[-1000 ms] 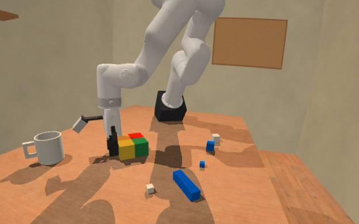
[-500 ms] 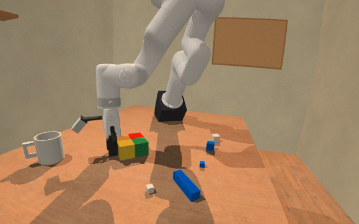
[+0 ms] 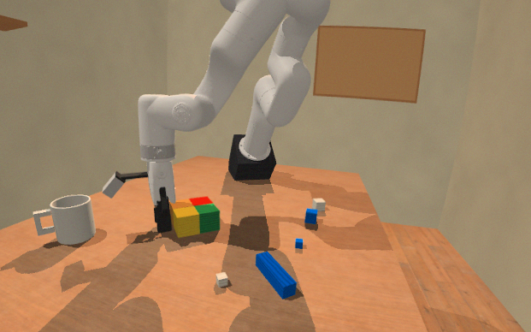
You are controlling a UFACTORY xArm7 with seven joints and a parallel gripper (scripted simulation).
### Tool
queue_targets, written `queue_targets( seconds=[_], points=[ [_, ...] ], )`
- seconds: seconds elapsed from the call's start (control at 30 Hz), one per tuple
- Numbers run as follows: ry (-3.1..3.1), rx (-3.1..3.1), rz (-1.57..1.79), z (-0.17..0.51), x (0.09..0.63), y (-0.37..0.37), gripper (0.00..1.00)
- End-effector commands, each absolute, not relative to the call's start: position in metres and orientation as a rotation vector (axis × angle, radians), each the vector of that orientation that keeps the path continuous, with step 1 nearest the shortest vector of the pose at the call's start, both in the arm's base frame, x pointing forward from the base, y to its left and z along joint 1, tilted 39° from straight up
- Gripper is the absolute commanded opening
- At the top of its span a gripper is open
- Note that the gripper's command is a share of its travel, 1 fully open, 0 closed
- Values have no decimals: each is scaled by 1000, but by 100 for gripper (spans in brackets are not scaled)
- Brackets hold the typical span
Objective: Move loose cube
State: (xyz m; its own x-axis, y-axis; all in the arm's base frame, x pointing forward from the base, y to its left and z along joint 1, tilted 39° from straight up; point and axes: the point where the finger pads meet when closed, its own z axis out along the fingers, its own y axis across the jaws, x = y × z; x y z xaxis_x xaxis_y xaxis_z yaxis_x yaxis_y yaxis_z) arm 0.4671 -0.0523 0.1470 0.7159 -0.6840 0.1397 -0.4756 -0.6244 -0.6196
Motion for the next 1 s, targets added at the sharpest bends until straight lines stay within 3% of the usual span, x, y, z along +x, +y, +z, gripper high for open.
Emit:
queue_targets(
  seconds=[0.0, 0.97],
  points=[
    [882, -2362, -498, 148, 467, -54, 50],
    [882, -2362, -498, 188, 441, -73, 50]
  ],
)
